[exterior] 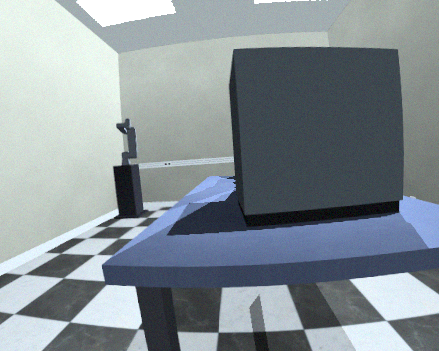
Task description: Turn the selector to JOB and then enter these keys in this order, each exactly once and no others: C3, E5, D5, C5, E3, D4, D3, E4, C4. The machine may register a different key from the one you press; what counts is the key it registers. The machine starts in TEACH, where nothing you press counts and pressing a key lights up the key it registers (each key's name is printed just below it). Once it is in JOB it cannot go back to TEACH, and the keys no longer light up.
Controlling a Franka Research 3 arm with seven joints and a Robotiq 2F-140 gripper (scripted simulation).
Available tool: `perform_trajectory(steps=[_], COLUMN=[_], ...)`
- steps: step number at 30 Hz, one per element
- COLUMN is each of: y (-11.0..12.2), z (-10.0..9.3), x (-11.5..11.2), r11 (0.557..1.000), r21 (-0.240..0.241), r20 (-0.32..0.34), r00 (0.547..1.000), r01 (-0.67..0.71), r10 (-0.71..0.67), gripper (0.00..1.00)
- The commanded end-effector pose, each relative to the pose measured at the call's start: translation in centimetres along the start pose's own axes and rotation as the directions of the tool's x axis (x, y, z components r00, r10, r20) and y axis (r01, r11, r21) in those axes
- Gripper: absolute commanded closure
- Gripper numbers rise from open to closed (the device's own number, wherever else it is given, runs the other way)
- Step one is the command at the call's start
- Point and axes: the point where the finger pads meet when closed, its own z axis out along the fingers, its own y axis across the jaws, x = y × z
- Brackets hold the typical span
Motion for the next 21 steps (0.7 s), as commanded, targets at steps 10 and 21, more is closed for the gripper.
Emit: perform_trajectory(steps=[10,21], y=[6.4,6.5], z=[-0.1,0.2], x=[-6.8,-6.9], r11=[1.0,1.0], r21=[-0.01,-0.01], r20=[-0.009,-0.009], r00=[1.0,1.0], r01=[-0.02,-0.02], r10=[0.02,0.02], gripper=[0.9,0.9])
